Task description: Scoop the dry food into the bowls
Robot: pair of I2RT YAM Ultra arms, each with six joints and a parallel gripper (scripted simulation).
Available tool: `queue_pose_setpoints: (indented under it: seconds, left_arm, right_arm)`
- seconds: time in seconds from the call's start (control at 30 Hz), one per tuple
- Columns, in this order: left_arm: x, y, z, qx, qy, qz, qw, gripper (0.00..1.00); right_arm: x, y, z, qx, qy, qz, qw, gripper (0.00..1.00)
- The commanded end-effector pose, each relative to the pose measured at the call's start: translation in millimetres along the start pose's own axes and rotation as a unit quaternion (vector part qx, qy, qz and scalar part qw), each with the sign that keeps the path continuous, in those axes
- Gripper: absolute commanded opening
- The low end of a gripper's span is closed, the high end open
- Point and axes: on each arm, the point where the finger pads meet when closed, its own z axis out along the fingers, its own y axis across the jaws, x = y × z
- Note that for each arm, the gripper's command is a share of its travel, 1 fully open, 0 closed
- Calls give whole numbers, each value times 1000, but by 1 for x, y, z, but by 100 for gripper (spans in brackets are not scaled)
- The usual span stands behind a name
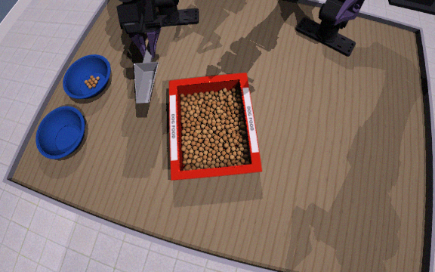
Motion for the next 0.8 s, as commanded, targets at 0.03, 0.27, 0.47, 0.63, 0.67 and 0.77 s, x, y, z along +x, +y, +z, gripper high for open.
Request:
queue_pose_setpoints:
  seconds: [0.03,0.27,0.47,0.63,0.67,0.77]
  left_arm:
    - [-9,0,-3,0,-9,0,1000,100]
    - [-9,0,-3,0,-9,0,1000,100]
    - [-9,0,-3,0,-9,0,1000,100]
    - [-9,0,-3,0,-9,0,1000,100]
    - [-9,0,-3,0,-9,0,1000,100]
    - [-9,0,-3,0,-9,0,1000,100]
  right_arm:
    - [-7,0,-5,0,-13,0,1000,0]
    - [0,18,-3,-8,48,3,999,0]
    - [4,37,-6,-9,104,2,995,0]
    - [5,65,-10,-5,163,-12,987,0]
    - [6,70,-11,-4,174,-15,985,0]
    - [7,85,-14,4,203,-25,979,0]
